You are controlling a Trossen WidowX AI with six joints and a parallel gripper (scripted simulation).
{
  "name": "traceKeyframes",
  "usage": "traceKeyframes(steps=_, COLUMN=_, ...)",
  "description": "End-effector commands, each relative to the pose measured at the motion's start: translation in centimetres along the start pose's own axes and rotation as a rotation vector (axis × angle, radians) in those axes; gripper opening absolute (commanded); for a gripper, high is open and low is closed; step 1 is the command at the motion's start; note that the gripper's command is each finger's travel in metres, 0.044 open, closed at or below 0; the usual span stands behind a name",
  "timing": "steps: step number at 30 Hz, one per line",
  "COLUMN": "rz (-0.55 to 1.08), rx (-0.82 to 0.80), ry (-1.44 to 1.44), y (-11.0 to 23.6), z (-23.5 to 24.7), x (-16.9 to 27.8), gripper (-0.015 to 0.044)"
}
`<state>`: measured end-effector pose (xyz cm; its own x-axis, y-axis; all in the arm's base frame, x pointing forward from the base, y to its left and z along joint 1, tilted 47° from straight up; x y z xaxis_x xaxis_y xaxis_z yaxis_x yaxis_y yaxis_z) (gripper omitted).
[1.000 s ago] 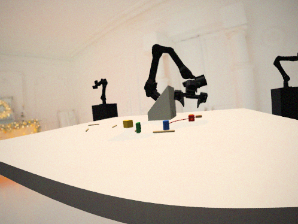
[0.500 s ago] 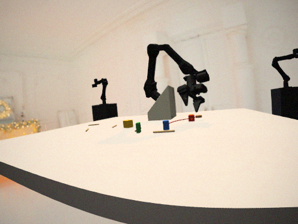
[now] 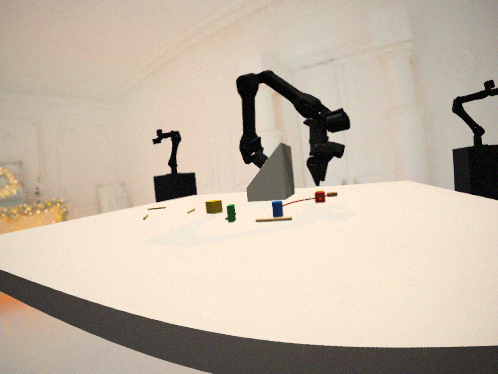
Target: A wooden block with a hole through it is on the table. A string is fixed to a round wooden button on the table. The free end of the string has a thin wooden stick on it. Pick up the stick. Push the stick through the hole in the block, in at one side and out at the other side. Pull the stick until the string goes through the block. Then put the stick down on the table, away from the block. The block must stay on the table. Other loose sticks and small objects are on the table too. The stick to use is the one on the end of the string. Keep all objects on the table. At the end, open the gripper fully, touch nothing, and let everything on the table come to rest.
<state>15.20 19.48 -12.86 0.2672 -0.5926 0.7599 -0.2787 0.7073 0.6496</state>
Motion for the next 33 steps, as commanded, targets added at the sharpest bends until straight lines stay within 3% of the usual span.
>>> traceKeyframes(steps=1, rz=-0.145, rx=-0.164, ry=0.568, y=-0.15, z=-3.26, x=1.69, gripper=0.0440)
traceKeyframes(steps=23, rz=-0.141, rx=-0.161, ry=0.559, y=-0.17, z=-3.26, x=1.67, gripper=0.0440)
traceKeyframes(steps=30, rz=-0.141, rx=-0.161, ry=0.559, y=-0.17, z=-3.26, x=1.67, gripper=0.0256)
traceKeyframes(steps=33, rz=-0.141, rx=-0.161, ry=0.559, y=-0.17, z=-3.26, x=1.67, gripper=0.0241)
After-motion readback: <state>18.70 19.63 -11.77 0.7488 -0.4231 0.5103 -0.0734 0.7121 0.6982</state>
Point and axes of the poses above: the point midway between the two fingers, 35 mm back from their tips, its own y axis back along the fingers, its own z axis across the jaws, x = y × z, the point moved 8 cm from there along y, back along the fingers
